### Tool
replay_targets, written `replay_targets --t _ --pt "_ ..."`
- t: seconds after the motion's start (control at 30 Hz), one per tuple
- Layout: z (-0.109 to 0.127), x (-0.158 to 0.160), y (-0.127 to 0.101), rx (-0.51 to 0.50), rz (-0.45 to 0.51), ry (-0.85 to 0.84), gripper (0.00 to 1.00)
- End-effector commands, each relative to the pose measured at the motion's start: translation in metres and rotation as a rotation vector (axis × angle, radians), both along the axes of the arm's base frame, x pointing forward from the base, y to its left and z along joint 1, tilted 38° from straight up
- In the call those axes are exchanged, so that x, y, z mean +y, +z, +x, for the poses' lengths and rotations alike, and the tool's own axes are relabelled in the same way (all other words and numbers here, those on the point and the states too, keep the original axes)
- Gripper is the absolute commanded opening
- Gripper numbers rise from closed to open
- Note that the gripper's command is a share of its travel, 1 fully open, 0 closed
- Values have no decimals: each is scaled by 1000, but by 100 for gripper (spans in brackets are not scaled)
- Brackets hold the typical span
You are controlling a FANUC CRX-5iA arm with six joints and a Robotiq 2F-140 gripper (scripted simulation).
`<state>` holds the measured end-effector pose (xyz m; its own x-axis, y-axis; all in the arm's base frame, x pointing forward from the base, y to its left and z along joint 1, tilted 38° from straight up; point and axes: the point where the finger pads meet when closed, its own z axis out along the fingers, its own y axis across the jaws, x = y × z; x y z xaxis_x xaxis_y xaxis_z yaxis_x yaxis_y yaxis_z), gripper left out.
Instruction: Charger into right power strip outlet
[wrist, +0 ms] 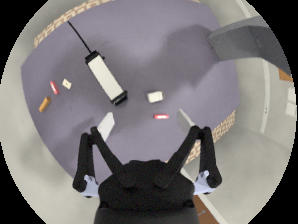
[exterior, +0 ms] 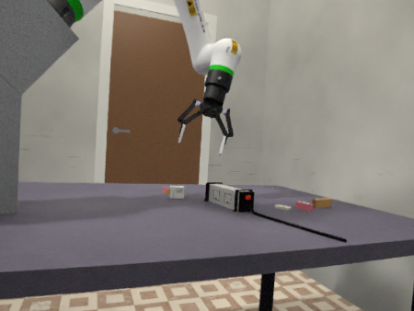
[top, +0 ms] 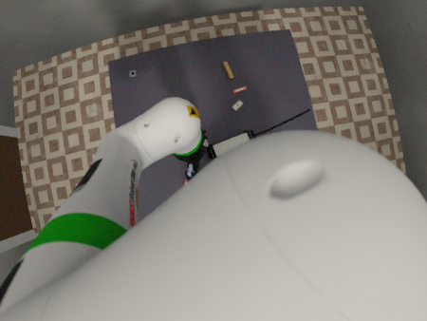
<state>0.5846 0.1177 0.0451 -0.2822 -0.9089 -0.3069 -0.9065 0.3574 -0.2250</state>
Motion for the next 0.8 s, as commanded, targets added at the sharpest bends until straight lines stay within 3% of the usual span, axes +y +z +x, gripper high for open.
replay_targets --t 0.0,0.07,0.17,0.47,0.57,0.77 --pt "1 3 -4 -9 7 -57 100" --pt "1 9 -20 -1 84 -222 100" --pt "1 9 -20 -1 84 -222 100" --pt "-2 17 -45 22 235 -517 100" --pt "-2 17 -45 22 235 -517 100" --pt "-5 21 -59 43 339 -705 100"
